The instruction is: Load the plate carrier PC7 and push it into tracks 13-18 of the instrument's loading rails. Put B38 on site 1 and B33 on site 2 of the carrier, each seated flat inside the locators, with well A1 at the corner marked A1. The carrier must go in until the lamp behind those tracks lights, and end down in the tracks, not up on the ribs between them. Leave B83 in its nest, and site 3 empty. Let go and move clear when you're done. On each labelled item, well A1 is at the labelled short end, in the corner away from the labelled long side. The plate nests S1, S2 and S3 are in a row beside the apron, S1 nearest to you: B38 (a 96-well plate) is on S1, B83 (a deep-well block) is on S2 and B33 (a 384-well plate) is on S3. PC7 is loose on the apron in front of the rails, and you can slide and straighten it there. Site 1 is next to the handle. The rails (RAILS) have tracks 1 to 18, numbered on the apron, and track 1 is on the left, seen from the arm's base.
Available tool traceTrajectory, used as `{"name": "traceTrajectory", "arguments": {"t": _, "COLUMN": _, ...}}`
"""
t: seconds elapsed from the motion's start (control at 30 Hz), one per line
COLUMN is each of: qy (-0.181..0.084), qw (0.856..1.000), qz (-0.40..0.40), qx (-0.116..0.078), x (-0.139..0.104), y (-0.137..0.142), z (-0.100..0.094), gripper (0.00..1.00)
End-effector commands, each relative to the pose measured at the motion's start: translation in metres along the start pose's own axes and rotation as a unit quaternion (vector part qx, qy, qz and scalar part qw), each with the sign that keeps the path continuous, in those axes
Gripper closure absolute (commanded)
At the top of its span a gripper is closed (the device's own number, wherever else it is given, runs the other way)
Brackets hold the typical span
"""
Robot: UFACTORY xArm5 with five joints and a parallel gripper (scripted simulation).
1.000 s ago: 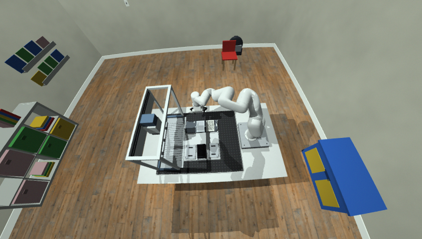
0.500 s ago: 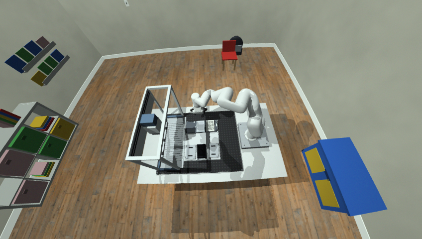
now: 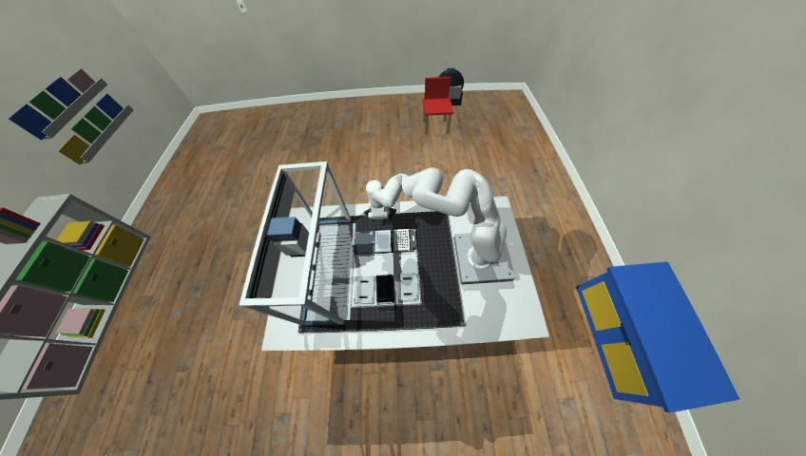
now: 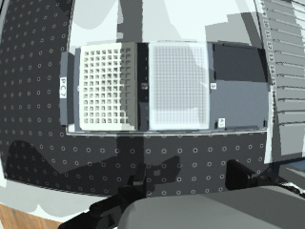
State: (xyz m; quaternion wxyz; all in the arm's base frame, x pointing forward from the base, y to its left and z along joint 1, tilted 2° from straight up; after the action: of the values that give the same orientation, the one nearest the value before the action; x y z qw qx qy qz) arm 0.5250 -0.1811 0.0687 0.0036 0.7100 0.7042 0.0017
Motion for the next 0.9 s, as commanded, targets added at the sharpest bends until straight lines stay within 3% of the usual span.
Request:
{"name": "traceTrajectory", "arguments": {"t": 0.0, "qy": 0.011, "qw": 1.000, "qz": 0.000, "qx": -0.006, "x": -0.001, "y": 0.001, "z": 0.004, "gripper": 0.00}}
{"name": "traceTrajectory", "arguments": {"t": 0.87, "qy": 0.011, "qw": 1.000, "qz": 0.000, "qx": -0.006, "x": 0.000, "y": 0.002, "z": 0.041, "gripper": 0.00}}
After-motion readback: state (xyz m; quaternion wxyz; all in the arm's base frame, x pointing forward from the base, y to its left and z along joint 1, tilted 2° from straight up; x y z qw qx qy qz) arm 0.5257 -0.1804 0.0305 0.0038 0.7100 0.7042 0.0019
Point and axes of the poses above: the point where the finger pads meet when closed, its own z axis out along the fingers, its own y axis across the jaws, x = y × z, the point moved 1 cm from there along -z, back along the fingers, and after that the axes turned 7 degrees about z, right-handed, at the moved point
